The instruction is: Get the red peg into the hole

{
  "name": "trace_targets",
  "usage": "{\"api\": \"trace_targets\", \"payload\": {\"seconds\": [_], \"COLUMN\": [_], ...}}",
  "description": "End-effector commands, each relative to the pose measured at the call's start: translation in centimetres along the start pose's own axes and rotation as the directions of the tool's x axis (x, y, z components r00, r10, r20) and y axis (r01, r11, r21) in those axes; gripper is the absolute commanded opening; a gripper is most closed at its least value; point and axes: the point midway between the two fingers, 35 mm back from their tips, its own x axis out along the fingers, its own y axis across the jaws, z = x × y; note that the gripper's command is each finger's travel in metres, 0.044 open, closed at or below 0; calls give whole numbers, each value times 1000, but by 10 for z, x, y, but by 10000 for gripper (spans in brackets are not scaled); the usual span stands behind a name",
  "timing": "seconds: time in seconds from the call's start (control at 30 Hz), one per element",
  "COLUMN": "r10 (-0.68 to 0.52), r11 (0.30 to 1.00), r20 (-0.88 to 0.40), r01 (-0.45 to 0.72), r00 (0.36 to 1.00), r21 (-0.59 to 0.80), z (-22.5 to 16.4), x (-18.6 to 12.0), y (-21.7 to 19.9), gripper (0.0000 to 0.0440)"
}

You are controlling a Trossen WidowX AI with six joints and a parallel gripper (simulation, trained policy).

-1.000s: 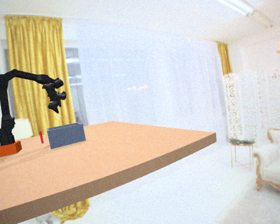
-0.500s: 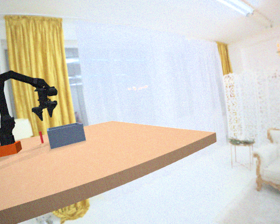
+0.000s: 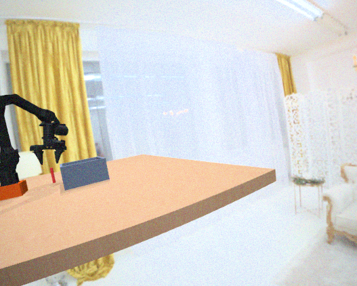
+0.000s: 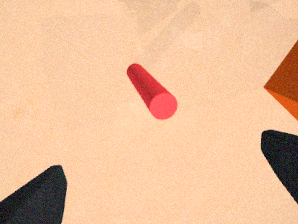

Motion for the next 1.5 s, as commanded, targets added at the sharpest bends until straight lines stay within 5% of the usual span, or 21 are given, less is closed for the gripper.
{"api": "trace_targets", "payload": {"seconds": [0.0, 0.47, 1.03, 1.47], "r10": [-22, 15, -82, -31], "r11": [1000, 1000, 996, 999], "r20": [26, 100, 91, 186], "r01": [22, -16, 80, 28], "r00": [999, 995, 992, 982], "r21": [18, 4, 26, 17], "z": [2, 16, 21, 39], "x": [19, 76, 102, 53], "y": [-4, 3, -4, 14], "gripper": [440, 426, 9, 0]}}
